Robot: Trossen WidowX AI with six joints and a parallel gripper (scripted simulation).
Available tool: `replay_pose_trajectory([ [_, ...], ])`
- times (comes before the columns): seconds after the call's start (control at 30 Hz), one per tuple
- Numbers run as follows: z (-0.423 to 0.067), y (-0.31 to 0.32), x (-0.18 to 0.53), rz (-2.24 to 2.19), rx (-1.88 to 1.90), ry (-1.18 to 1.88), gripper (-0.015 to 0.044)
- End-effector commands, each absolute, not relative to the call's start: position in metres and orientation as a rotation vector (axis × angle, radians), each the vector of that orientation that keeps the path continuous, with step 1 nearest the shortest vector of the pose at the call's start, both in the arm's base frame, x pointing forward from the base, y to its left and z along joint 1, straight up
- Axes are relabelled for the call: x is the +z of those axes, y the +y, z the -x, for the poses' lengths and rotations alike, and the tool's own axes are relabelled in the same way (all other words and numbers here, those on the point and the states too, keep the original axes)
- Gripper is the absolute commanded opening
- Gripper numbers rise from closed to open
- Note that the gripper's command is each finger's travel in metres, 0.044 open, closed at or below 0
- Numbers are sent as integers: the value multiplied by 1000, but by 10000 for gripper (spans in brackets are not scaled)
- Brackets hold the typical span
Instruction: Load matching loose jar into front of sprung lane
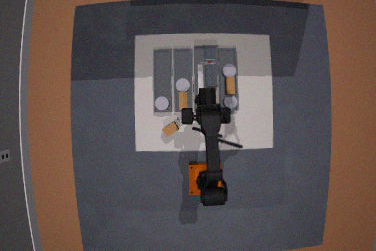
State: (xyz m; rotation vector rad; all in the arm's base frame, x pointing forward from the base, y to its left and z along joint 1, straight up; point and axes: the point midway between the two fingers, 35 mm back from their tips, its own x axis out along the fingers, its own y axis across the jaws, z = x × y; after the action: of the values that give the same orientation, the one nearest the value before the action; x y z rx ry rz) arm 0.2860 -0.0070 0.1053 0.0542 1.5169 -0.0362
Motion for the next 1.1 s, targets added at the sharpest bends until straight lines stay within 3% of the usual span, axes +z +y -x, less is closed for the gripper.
replay_pose_trajectory([
  [0.0,-277,1,102,-46,-46,1553,440],
  [1.07,-279,2,36,-46,-46,1553,440],
])
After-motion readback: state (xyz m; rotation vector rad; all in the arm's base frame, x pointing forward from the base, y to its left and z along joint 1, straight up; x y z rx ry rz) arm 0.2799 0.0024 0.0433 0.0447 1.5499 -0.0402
